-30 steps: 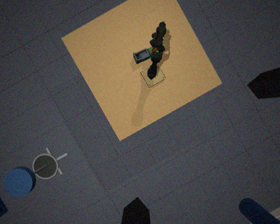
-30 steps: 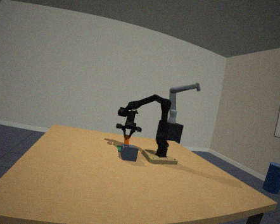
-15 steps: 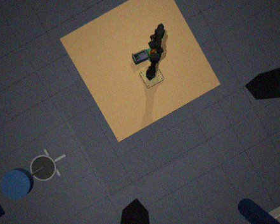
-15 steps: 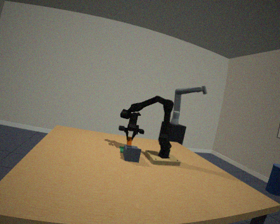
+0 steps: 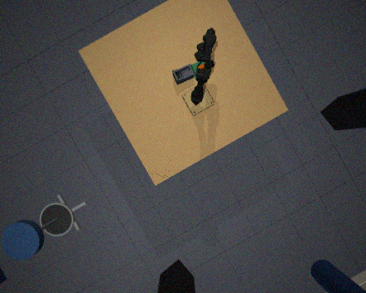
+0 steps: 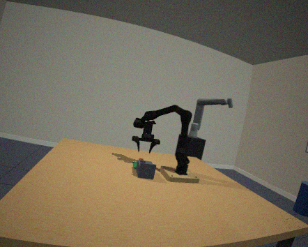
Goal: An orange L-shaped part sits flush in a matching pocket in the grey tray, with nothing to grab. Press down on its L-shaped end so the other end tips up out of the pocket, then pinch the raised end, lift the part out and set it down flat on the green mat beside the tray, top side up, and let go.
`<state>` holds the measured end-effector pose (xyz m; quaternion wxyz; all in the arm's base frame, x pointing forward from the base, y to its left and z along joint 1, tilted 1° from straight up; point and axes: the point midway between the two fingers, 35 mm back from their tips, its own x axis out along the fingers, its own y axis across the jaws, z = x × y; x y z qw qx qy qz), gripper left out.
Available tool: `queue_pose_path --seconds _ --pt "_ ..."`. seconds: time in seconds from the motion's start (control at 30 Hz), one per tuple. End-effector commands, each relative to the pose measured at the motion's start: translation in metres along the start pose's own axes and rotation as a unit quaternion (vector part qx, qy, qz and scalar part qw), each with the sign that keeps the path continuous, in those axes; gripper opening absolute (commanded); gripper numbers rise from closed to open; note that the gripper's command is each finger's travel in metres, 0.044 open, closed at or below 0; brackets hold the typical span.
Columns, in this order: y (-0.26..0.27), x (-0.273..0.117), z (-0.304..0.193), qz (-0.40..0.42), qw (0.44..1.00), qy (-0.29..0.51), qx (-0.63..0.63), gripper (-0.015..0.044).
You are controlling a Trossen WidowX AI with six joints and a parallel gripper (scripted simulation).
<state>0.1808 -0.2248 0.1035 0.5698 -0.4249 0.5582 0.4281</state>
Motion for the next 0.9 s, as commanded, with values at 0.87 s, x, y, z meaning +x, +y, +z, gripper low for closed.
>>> queue_pose_path --seconds 0.87 --pt "-0.001 -0.061 -0.001 -0.016 1.0 0.011 0.001 0.04"
